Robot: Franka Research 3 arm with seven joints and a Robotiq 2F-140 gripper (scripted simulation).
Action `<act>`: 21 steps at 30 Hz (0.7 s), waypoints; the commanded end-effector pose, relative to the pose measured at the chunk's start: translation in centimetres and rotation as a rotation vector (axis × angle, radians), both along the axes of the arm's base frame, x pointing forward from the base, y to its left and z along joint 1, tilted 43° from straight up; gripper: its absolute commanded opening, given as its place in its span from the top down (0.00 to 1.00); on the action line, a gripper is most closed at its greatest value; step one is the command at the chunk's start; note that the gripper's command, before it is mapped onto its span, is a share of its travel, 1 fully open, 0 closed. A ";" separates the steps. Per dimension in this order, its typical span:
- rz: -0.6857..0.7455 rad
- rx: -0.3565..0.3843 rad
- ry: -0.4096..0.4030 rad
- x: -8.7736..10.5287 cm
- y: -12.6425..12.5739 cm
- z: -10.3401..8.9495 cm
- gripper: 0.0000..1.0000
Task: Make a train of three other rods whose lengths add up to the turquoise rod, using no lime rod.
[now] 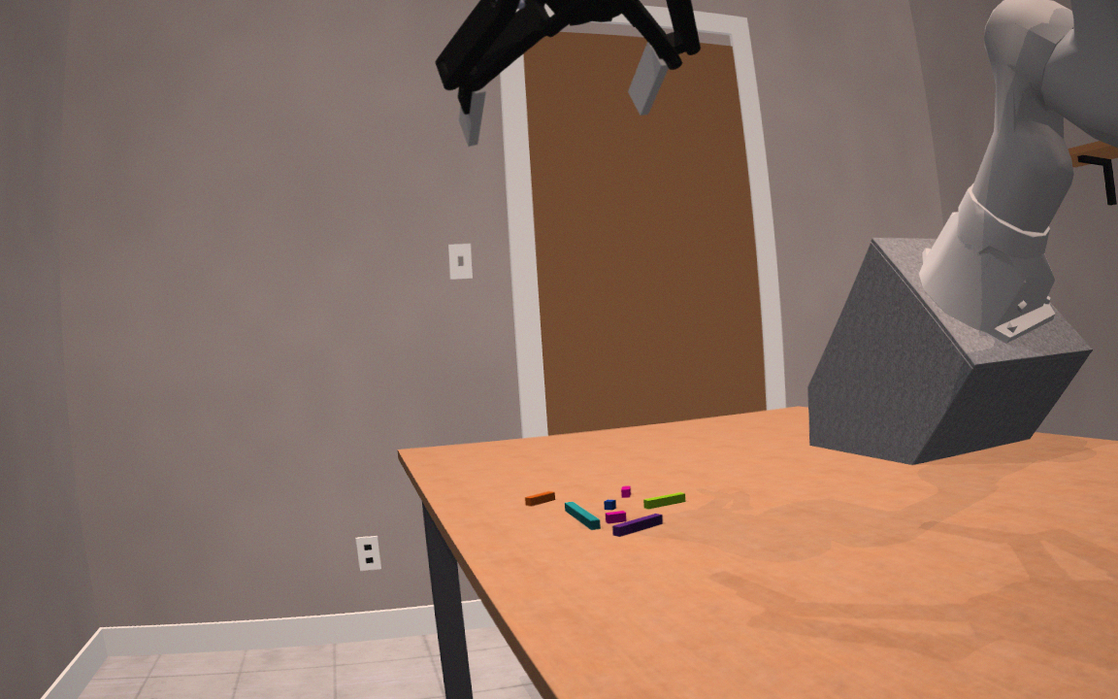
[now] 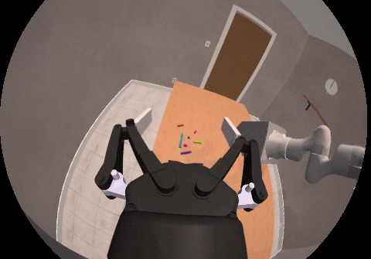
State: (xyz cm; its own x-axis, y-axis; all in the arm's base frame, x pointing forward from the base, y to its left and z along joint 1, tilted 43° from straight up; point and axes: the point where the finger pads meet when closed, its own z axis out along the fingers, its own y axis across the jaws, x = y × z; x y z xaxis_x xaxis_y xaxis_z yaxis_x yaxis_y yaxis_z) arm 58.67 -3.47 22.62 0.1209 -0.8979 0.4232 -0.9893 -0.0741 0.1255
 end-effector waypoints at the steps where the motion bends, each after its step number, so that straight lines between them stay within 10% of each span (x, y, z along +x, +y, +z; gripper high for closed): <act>1: 0.027 0.005 0.022 -0.2 0.0 -0.1 0.00; 21: 0.087 0.069 0.051 -0.3 0.2 2.4 0.00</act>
